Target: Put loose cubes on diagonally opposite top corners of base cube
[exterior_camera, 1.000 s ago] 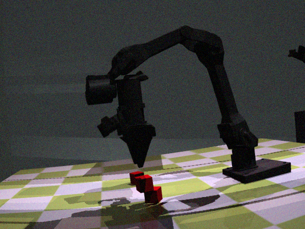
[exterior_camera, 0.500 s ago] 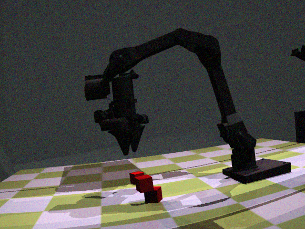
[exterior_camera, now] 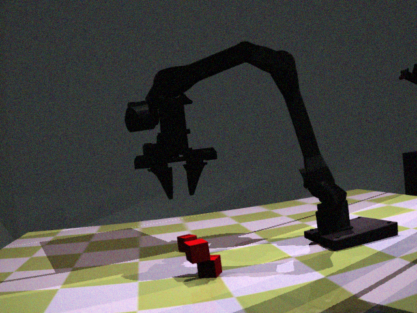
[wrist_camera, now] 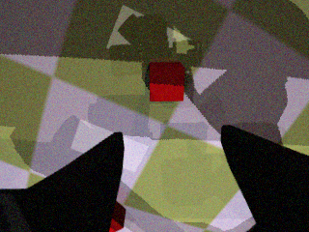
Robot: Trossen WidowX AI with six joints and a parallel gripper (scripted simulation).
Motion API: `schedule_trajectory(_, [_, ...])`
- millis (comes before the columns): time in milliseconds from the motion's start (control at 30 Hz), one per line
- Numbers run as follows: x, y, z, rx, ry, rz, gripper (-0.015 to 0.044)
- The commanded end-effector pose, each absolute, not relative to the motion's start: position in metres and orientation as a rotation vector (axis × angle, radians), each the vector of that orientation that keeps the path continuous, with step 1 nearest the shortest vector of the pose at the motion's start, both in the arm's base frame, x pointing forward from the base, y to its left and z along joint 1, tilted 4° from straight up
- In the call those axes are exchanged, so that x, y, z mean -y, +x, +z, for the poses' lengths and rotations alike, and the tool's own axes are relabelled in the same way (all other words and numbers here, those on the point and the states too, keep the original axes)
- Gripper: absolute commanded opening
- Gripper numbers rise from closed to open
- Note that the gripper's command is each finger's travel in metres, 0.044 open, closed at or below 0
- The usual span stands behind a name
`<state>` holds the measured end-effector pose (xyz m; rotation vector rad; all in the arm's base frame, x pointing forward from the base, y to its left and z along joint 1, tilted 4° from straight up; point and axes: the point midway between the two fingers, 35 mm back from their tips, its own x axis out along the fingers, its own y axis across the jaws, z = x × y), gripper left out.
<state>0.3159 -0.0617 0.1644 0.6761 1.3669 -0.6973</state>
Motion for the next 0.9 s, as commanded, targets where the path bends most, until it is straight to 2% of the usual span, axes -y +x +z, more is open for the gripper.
schedule_trajectory(0, [0.068,0.315,0.167,-1.351,0.726,-0.733,0.0265])
schedule_trajectory(167, [0.068,0.316,0.162,-1.351,0.726,-0.733,0.0265])
schedule_trajectory(433, [0.070,0.320,0.107,-1.351,0.726,-0.733,0.0265])
schedule_trajectory(867, [0.071,0.321,0.090,-1.351,0.726,-0.733,0.0265])
